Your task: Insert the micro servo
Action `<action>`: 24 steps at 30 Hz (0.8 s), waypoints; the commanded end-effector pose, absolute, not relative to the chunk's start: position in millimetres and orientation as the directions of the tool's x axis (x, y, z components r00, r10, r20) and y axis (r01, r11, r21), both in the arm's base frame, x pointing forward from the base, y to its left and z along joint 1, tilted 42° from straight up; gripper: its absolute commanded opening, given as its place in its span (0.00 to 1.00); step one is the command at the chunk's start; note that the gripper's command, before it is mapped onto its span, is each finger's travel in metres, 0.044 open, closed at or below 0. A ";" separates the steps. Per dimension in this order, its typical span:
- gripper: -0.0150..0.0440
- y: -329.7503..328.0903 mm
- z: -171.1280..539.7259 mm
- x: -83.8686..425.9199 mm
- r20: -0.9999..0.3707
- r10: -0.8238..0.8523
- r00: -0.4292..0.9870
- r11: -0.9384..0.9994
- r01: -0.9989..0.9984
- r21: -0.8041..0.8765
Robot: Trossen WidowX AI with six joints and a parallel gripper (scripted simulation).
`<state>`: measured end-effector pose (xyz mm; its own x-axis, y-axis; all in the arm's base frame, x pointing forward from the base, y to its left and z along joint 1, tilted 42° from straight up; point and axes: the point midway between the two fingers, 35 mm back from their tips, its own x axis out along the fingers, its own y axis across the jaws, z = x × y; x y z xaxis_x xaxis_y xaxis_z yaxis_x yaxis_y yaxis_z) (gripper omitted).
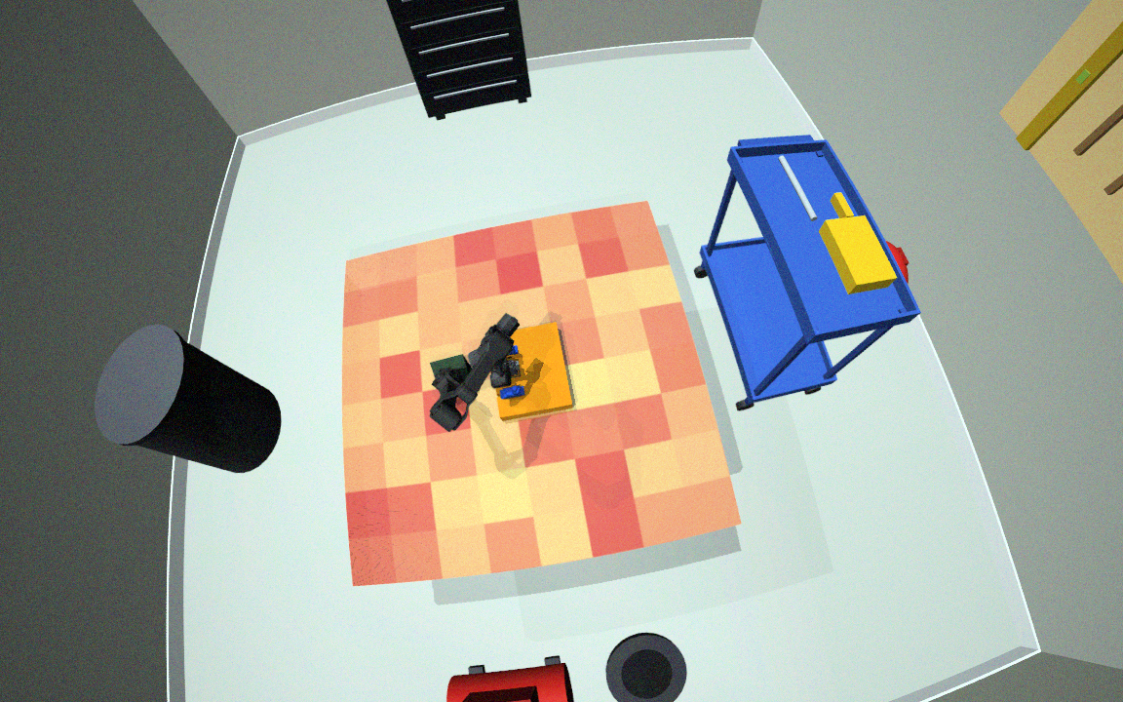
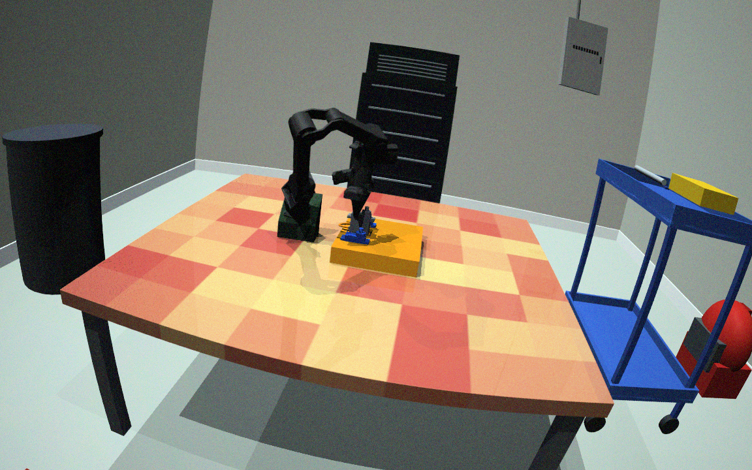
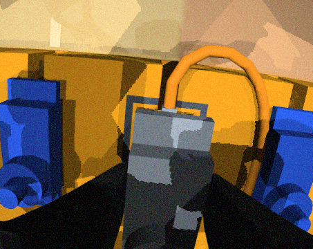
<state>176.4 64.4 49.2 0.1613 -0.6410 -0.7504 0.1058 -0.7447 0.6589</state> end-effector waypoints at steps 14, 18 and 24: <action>0.25 54.2 37.7 179.5 -0.748 -0.642 0.167 -0.741 0.113 0.662; 0.25 51.6 34.6 180.2 -0.748 -0.642 0.167 -0.741 0.112 0.662; 0.25 47.7 30.2 181.2 -0.748 -0.643 0.167 -0.741 0.112 0.662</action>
<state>180.4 49.5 32.3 0.1623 -0.6412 -0.7500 0.1051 -0.7446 0.6592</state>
